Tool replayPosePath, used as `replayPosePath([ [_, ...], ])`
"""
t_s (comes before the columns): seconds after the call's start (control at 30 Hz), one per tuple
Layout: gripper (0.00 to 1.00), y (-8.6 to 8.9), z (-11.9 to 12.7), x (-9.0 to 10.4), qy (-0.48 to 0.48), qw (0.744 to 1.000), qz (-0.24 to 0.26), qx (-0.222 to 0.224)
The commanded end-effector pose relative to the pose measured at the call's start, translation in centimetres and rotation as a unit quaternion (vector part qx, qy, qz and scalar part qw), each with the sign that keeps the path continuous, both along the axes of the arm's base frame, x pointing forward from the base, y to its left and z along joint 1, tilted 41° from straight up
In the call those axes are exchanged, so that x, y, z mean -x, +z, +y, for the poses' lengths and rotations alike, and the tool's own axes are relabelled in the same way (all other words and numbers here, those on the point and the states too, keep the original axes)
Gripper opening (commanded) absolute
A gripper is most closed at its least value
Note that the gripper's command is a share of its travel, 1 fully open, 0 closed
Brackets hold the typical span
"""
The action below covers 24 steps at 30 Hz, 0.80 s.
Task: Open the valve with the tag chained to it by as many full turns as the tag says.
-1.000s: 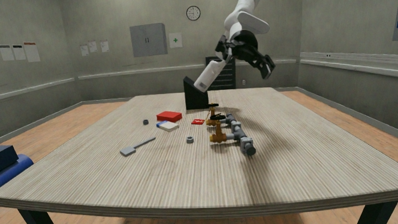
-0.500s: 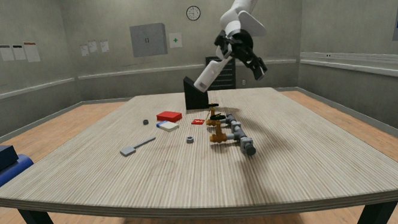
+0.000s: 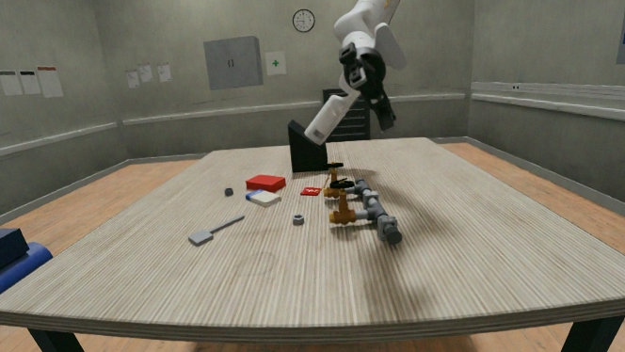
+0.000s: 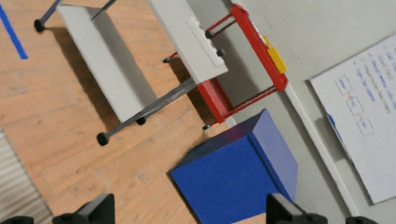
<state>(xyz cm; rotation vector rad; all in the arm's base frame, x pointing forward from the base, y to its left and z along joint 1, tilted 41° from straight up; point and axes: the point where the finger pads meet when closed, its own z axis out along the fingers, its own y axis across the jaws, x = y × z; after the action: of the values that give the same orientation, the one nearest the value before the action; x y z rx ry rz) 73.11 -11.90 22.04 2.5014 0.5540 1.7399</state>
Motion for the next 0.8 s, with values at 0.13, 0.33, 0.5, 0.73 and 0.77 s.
replayPosePath([
  [0.13,1.00,-0.8,0.2,2.0,0.078,0.992,-0.014,0.093],
  [0.33,1.00,-1.8,0.6,3.9,0.140,0.976,-0.024,0.163],
  [0.5,1.00,-2.8,1.0,5.7,0.191,0.957,-0.033,0.215],
  [0.73,1.00,-4.1,1.6,8.2,0.255,0.926,-0.044,0.275],
  [0.77,1.00,-4.4,1.7,8.7,0.265,0.920,-0.046,0.284],
])
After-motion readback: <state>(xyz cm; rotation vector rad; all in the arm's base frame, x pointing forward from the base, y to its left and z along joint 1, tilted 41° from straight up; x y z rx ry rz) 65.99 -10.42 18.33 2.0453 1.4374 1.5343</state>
